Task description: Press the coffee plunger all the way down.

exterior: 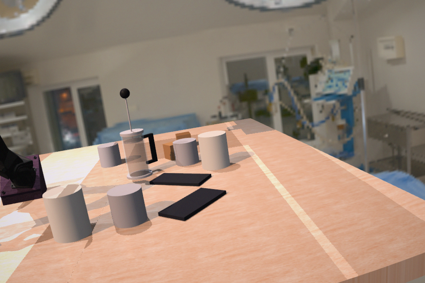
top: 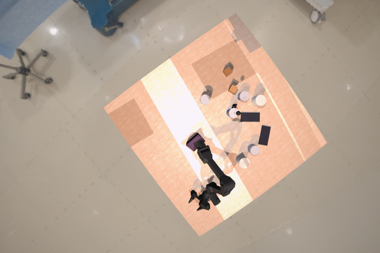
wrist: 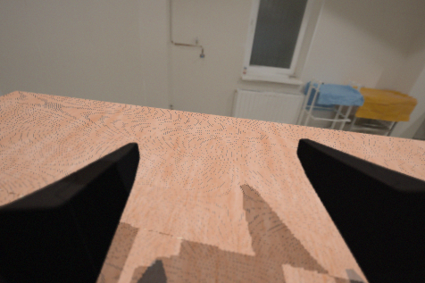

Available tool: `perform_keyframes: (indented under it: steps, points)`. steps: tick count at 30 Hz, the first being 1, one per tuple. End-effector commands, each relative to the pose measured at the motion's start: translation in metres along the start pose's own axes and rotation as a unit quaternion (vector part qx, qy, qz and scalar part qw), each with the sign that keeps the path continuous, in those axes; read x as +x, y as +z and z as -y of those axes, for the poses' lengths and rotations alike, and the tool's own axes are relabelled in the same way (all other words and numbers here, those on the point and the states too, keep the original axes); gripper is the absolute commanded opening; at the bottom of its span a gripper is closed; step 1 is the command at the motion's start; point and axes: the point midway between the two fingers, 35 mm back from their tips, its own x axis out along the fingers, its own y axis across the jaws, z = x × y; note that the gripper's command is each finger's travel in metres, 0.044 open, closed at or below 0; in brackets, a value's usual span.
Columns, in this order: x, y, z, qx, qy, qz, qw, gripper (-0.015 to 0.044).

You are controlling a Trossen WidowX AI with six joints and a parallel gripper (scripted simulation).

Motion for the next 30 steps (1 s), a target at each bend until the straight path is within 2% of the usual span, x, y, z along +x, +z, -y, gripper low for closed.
perform_keyframes:
  steps: [1,12,18,24,30]
  points:
    - [-0.008,-0.004,-0.016,-0.021,0.023,-0.016,0.999,0.0440]
    - [-0.030,0.001,-0.049,-0.041,0.066,-0.029,0.997,0.0440]
    - [-0.090,-0.010,-0.105,-0.057,0.170,-0.079,0.981,0.0440]
    - [-0.106,-0.013,-0.120,-0.024,0.196,-0.099,0.975,0.0440]
    - [-0.152,-0.014,-0.148,0.015,0.243,-0.147,0.959,0.0440]
